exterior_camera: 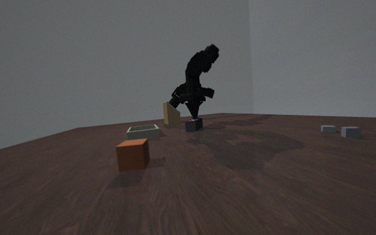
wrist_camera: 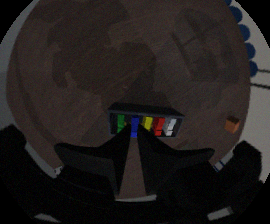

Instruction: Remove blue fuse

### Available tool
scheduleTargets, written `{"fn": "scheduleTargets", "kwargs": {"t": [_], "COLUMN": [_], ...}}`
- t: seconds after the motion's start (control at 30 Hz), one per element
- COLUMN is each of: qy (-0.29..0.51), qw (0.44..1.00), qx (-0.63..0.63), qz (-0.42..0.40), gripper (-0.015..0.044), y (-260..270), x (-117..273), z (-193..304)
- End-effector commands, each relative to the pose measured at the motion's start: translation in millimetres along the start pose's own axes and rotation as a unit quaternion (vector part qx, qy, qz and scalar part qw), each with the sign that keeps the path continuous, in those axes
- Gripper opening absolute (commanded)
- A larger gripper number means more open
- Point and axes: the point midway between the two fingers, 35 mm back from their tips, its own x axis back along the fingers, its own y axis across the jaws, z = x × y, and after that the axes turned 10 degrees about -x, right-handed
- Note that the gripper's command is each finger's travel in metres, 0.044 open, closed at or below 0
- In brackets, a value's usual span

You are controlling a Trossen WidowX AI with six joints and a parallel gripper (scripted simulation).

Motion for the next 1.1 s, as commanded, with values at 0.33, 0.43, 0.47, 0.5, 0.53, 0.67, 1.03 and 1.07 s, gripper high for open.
{"fn": "scheduleTargets", "kwargs": {"t": [0.33, 0.43, 0.47, 0.5, 0.53, 0.67, 1.03, 1.07], "qy": [0.000, 0.000, 0.000, 0.000, 0.000, 0.000, 0.000, 0.000], "qw": [1.000, 1.000, 1.000, 1.000, 1.000, 1.000, 1.000, 1.000], "qx": [0.002, 0.002, 0.002, 0.002, 0.002, 0.002, 0.001, 0.001], "qz": [0.002, 0.002, 0.002, 0.002, 0.002, 0.002, 0.001, 0.001], "gripper": [0.0000, 0.0000, 0.0000, 0.0000, 0.0000, 0.0000, 0.0000, 0.0000], "y": [-1.0, -1.0, -1.0, -1.0, -1.0, -1.0, -1.0, -1.0], "x": [8.2, 9.6, 10.1, 10.6, 11.1, 13.0, 18.4, 18.9], "z": [-0.3, -0.4, -0.4, -0.4, -0.4, -0.4, -0.4, -0.4]}}
